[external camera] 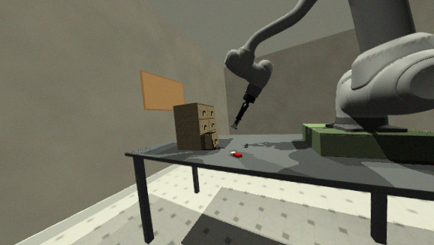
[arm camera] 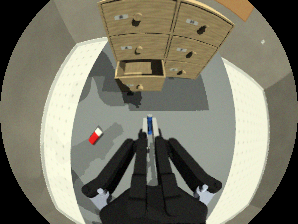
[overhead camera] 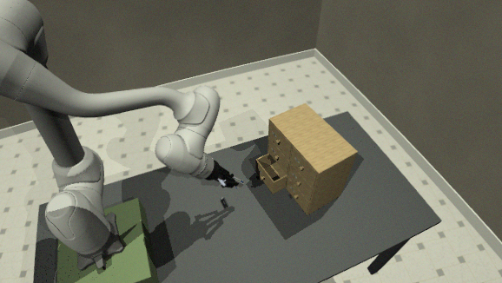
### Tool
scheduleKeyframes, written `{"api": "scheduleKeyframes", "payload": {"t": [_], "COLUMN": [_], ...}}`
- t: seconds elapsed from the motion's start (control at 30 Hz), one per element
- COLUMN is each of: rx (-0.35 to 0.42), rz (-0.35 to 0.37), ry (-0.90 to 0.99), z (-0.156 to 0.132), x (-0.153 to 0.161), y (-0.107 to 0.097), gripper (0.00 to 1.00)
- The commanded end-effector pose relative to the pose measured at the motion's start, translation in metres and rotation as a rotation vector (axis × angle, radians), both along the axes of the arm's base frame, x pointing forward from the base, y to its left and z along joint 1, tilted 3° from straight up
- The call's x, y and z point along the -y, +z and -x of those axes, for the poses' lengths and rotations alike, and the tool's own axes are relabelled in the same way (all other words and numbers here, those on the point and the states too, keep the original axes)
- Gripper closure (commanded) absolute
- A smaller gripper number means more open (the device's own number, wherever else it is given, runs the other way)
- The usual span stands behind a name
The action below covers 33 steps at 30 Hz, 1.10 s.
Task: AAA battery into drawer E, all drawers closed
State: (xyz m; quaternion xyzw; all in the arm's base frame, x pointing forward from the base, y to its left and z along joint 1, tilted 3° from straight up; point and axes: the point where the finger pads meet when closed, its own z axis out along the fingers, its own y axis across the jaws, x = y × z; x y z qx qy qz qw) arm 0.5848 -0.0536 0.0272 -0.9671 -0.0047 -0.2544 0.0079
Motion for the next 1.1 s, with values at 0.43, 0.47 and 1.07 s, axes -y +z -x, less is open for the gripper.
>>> {"api": "scheduleKeyframes", "payload": {"t": [0.43,0.47,1.07], "rx": [0.126,0.134,0.376], "rz": [-0.023,-0.024,-0.026], "ry": [0.012,0.013,0.006], "z": [0.0025,0.0027,0.0079], "x": [0.0001,-0.0003,0.0007], "y": [-0.002,-0.0022,-0.0054], "gripper": [0.97,0.97,0.97]}}
